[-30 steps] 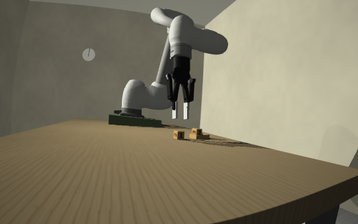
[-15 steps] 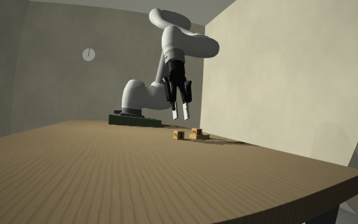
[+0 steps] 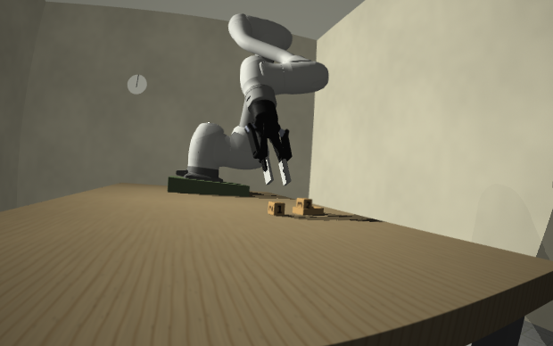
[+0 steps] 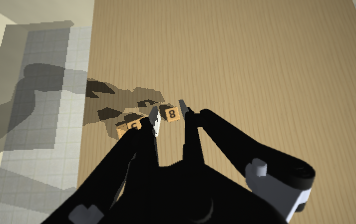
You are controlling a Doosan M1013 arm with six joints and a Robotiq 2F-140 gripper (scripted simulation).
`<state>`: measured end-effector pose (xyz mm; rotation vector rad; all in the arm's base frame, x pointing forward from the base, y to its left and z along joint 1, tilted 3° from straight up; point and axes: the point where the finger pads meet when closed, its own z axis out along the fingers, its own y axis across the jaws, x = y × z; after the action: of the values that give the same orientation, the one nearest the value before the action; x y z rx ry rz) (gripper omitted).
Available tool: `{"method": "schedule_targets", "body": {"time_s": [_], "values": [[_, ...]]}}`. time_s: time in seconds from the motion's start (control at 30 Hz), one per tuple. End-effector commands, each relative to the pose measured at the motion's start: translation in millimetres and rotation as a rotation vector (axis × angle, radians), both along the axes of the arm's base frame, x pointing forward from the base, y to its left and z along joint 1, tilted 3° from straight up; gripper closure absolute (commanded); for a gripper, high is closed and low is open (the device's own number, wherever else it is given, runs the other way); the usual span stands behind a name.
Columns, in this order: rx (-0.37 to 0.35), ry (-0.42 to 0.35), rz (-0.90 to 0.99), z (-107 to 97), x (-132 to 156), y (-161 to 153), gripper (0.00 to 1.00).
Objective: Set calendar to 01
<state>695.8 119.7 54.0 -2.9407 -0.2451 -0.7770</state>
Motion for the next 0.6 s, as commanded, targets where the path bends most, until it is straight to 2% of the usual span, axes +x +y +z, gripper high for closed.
{"method": "schedule_targets", "body": {"time_s": [0.0, 0.57], "values": [[0.004, -0.001, 0.003, 0, 0, 1, 0.64], [0.053, -0.015, 0.034, -3, -6, 18, 0.64]]}}
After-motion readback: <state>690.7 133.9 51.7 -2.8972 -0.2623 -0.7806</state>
